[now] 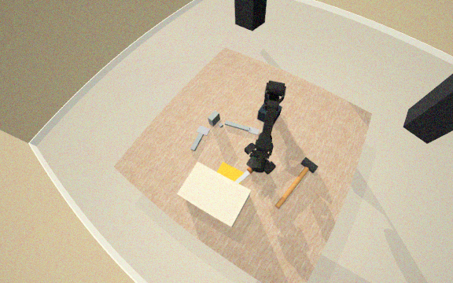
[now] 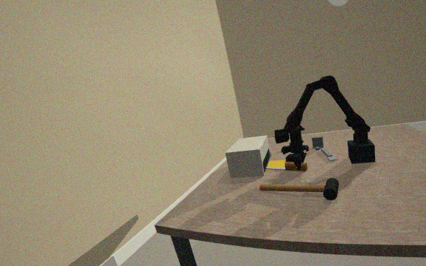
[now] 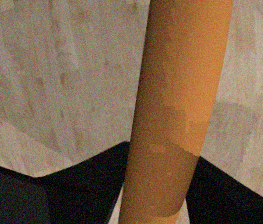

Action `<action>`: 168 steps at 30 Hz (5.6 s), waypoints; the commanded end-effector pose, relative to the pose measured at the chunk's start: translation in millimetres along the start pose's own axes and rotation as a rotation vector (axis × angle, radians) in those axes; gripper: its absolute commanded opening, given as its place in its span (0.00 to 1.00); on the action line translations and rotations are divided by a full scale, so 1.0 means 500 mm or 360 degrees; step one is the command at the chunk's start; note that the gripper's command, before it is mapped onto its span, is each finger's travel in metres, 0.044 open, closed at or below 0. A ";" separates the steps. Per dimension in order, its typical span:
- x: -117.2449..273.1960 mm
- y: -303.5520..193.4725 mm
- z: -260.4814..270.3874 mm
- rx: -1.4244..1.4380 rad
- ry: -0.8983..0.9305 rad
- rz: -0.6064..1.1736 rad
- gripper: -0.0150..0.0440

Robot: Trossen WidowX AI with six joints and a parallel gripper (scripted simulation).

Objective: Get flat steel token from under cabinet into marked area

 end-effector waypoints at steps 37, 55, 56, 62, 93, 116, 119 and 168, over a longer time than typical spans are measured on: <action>0.002 0.094 0.011 0.0001 0.0005 -0.0007 0.25; -0.002 0.102 0.006 0.0001 0.0004 -0.0007 0.25; -0.002 0.102 0.003 0.0001 0.0004 -0.0007 0.25; -0.004 0.104 -0.015 0.0001 0.0003 -0.0007 0.25; -0.005 0.058 -0.022 0.0001 0.0003 -0.0005 0.25; -0.006 0.004 -0.027 0.0001 0.0002 -0.0001 0.25; -0.007 -0.003 -0.027 0.0001 0.0002 -0.0001 0.25; -0.008 -0.135 -0.036 0.0001 0.0002 0.0007 0.25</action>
Point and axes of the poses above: the point midway between the two fingers, 35 mm back from their tips, its own x axis back along the fingers, its own z axis across the jaws, y = z × x, the point moved 3 cm from there along x, back along the fingers, and after that the axes turned 7 degrees about -x, right-handed, at the moved point
